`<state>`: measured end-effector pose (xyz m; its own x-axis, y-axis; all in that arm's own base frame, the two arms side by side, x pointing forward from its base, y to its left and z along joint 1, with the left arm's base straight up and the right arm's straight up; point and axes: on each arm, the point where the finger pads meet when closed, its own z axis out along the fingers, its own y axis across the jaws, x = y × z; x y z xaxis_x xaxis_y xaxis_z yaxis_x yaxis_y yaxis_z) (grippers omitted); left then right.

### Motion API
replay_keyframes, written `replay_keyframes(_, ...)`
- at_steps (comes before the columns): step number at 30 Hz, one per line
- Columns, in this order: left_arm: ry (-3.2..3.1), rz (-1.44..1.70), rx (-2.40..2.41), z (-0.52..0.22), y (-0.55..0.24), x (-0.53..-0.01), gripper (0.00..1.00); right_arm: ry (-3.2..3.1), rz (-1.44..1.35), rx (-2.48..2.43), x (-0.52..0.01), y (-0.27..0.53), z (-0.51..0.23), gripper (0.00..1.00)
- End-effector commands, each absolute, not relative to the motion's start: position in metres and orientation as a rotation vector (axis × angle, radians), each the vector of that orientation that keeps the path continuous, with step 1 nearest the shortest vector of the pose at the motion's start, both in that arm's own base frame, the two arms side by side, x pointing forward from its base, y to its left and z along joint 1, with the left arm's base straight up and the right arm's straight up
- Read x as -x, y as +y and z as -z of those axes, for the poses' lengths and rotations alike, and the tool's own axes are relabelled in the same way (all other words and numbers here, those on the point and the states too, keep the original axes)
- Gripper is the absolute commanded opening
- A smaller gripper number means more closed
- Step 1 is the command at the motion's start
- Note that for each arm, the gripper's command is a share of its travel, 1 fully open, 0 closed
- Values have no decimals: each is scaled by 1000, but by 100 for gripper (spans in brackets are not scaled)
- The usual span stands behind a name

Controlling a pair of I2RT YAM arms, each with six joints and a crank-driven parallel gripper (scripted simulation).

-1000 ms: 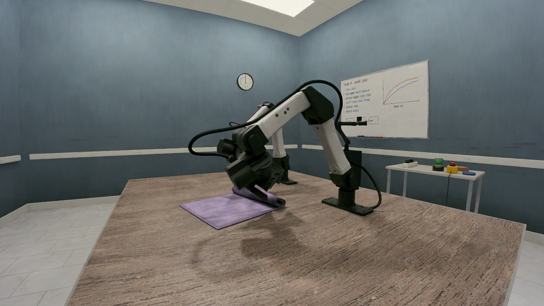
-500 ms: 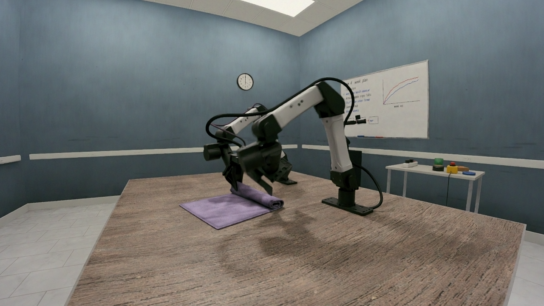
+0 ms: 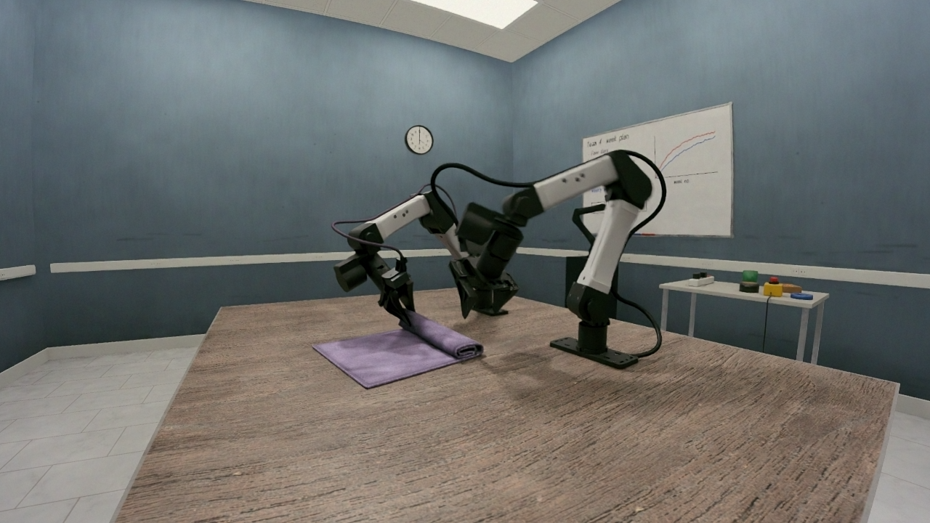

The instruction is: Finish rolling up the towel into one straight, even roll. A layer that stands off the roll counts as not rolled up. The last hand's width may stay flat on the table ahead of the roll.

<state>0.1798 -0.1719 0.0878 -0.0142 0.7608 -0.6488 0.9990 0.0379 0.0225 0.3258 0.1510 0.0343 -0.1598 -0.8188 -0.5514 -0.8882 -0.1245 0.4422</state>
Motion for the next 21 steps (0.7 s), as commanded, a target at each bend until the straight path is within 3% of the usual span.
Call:
replay_keyframes(1,1781,340,-1665,-87,-176,-207,96,2065,-1333,1976,-317,149,-37,24)
replay_keyframes(21,1646,283,-1737,-97,-174,-232,98,2065,-1333,1976,-317,149,-27,24)
